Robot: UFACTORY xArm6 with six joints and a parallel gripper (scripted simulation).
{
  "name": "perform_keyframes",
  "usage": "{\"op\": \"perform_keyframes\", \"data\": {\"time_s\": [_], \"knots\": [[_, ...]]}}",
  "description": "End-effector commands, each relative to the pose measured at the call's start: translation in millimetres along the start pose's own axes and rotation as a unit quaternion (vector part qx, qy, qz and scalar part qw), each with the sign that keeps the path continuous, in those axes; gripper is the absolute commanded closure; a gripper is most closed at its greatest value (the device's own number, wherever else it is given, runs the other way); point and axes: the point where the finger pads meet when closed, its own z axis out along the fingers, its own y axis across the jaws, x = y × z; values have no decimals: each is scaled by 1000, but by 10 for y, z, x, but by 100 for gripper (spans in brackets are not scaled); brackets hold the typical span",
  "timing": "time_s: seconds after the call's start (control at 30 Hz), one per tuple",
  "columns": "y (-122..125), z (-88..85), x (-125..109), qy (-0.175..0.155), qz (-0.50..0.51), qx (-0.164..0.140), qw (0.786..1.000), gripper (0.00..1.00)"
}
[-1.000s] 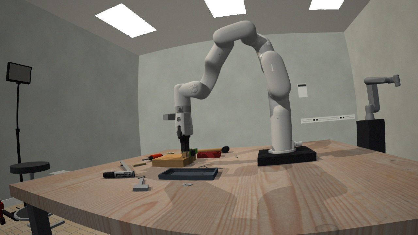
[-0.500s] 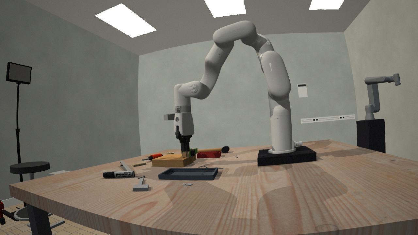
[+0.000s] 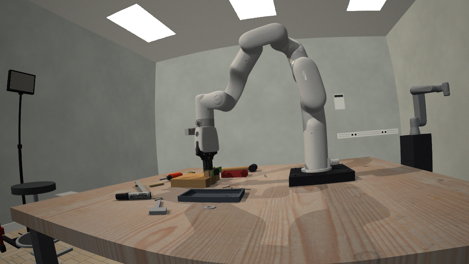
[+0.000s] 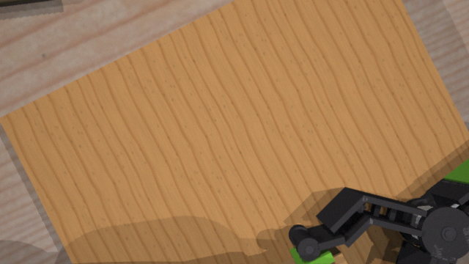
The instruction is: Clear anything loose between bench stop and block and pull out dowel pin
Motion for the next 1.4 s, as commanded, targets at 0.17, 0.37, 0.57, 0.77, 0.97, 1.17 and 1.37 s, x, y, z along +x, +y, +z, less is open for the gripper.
{"op": "perform_keyframes", "data": {"time_s": [0.17, 0.37, 0.57, 0.77, 0.97, 1.17, 1.37], "knots": [[-7, -17, 14, 2, 68, 0, 998, 100], [-7, -19, 14, 2, 106, 0, 994, 100], [-7, -23, 14, 2, 84, 0, 996, 100], [-7, -24, 14, 2, 37, 0, 999, 100], [-7, -25, 14, 2, 6, 0, 1000, 100], [-7, -26, 14, 2, -43, 0, 999, 100], [-7, -27, 14, 2, -91, 0, 996, 100]]}}
